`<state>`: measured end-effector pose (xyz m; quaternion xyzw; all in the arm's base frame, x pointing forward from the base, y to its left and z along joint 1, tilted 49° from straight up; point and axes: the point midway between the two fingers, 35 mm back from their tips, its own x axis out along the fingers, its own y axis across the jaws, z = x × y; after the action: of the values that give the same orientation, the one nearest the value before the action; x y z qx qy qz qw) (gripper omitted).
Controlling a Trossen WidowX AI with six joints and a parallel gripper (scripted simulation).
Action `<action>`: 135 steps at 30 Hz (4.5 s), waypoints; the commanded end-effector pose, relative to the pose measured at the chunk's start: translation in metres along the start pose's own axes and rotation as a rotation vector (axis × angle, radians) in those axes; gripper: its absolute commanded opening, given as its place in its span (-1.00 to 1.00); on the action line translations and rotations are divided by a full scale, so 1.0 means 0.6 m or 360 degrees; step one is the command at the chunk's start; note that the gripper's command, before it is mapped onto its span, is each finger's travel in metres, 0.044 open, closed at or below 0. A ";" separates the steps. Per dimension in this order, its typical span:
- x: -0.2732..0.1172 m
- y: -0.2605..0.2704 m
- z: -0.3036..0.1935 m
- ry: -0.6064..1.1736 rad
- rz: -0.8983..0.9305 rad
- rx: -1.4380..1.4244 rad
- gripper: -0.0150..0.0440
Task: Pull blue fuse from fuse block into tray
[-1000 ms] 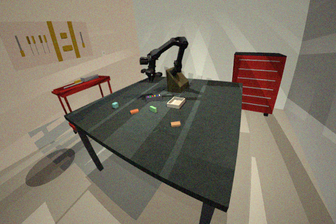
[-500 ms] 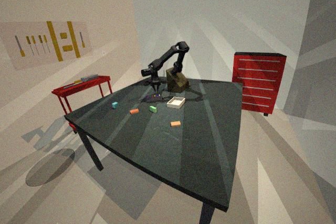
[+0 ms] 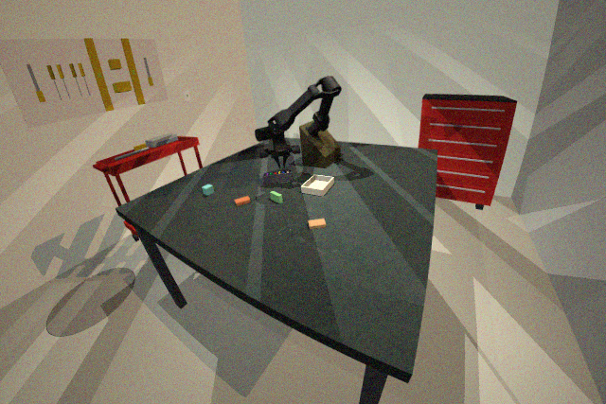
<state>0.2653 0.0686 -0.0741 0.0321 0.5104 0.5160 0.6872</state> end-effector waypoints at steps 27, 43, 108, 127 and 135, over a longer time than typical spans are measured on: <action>0.030 0.006 -0.003 -0.0003 0.0014 0.0012 -0.24; 0.047 0.007 -0.003 -0.0004 0.0014 0.0012 -0.24; 0.005 0.003 -0.003 0.0001 0.0008 0.0009 -0.49; -0.010 0.004 -0.003 -0.0001 0.0010 0.0010 -0.49; -0.017 0.004 -0.003 -0.0002 0.0011 0.0011 -0.49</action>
<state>0.2630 0.0628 -0.0674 0.0398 0.5112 0.5159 0.6862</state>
